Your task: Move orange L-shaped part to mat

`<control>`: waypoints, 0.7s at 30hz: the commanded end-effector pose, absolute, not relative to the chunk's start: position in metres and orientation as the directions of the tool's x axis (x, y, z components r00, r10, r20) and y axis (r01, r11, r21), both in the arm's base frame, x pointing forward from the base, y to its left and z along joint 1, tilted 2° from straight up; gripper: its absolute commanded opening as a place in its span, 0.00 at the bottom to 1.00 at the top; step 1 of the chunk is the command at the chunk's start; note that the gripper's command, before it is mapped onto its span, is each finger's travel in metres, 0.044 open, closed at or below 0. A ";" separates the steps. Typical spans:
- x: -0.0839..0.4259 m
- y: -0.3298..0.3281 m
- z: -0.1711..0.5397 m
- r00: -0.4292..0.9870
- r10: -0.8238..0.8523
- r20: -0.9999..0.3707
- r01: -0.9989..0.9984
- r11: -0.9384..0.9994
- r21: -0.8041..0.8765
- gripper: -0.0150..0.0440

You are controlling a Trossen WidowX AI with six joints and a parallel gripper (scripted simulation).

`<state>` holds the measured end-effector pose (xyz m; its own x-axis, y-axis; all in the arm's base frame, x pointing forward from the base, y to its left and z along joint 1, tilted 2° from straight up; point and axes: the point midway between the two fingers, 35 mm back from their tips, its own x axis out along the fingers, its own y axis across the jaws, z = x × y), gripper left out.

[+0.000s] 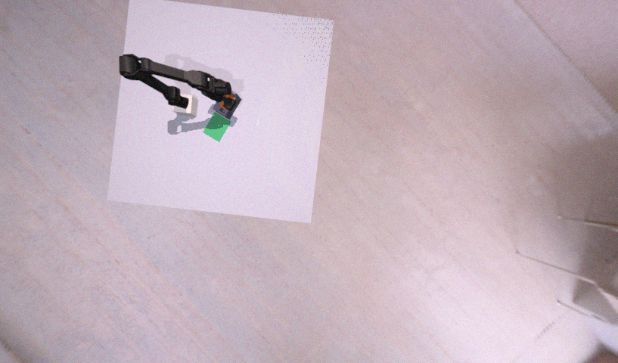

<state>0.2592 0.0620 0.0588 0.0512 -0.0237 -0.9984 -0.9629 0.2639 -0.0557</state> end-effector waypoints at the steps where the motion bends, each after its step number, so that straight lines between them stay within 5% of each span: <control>1: 0.258 0.061 0.051 0.046 -0.026 -0.999 -0.964 0.260 -0.051 0.73; 6: 0.258 0.061 0.047 0.046 -0.026 -0.999 -0.964 0.260 -0.051 0.73; 11: 0.259 0.062 0.050 0.049 -0.024 -0.999 -0.963 0.264 -0.053 0.51; 21: 0.259 0.062 0.050 0.049 -0.024 -0.999 -0.963 0.264 -0.053 0.39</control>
